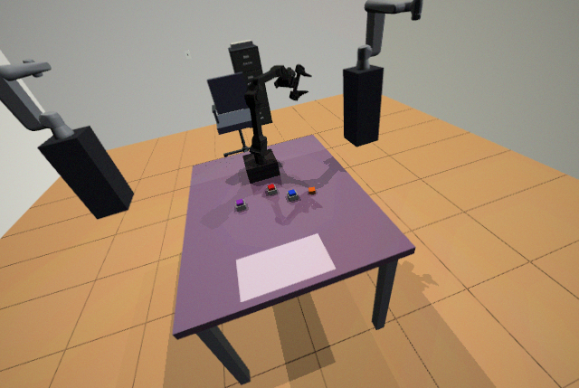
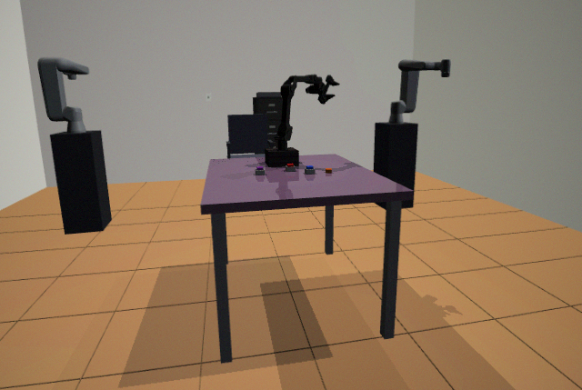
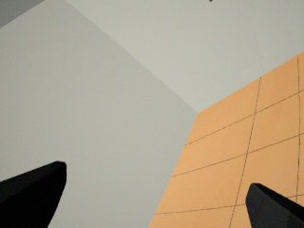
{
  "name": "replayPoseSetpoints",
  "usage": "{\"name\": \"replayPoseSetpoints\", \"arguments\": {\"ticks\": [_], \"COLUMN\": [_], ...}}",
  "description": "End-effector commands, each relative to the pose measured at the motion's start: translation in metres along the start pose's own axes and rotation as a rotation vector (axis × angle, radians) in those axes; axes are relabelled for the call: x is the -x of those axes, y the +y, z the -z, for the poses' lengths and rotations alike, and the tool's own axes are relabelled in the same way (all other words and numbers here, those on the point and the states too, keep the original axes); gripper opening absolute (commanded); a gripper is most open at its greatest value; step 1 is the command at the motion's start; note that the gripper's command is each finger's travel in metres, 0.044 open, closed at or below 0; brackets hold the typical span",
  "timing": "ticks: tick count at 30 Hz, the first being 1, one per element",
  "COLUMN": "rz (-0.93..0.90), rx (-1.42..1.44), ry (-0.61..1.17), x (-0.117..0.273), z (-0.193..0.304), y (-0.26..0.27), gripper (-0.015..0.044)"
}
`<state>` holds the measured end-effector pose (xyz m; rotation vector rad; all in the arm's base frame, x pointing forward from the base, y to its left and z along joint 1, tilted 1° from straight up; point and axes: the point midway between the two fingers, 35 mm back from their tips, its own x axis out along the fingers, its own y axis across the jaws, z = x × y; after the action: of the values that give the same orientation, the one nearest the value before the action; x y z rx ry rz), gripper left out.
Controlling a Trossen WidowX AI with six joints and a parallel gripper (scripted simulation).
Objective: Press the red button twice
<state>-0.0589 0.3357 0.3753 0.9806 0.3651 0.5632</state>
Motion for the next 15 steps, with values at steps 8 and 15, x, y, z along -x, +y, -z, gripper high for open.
{"name": "replayPoseSetpoints", "arguments": {"ticks": [8,15], "rz": [0.315,0.685], "rx": [0.276,0.529], "ry": [-0.039,0.019], "x": [-0.08,-0.135], "z": [-0.025,-0.075], "y": [-0.071,-0.166], "gripper": [0.04,0.04]}}
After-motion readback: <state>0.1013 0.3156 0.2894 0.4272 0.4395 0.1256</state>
